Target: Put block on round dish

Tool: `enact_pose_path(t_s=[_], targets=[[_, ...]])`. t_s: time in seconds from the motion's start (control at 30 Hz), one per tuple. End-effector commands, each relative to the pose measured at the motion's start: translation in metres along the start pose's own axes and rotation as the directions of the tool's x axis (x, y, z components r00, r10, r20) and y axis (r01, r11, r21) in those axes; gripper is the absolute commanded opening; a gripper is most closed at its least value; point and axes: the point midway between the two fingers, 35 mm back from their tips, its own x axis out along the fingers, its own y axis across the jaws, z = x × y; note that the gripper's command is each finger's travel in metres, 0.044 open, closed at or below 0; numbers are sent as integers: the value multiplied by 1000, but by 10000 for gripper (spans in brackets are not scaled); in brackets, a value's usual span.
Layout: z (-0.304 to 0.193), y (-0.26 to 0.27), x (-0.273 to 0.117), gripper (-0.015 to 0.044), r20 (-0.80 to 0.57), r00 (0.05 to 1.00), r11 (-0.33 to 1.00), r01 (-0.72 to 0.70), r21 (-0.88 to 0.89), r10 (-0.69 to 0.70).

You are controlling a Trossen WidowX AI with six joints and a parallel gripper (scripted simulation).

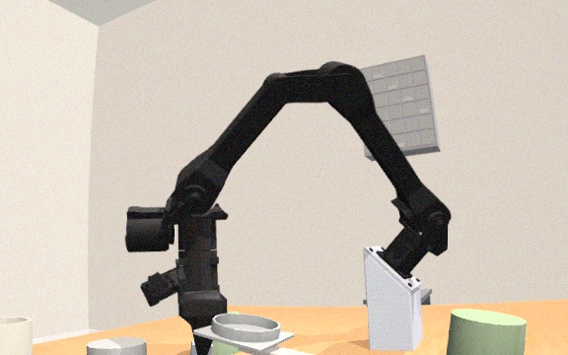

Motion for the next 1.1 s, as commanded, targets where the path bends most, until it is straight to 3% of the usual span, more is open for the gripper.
enact_pose_path(t_s=[0.0,0.5,0.6,1.07], targets=[[0,0,0,53,1,1000,1000,0,-1,0],[3,-1,-4,440,17,1000,1000,7,-10,-7],[10,-3,-19,440,65,997,999,31,-35,-29],[-1,-2,-81,440,6,1000,1000,-1,6,1]])
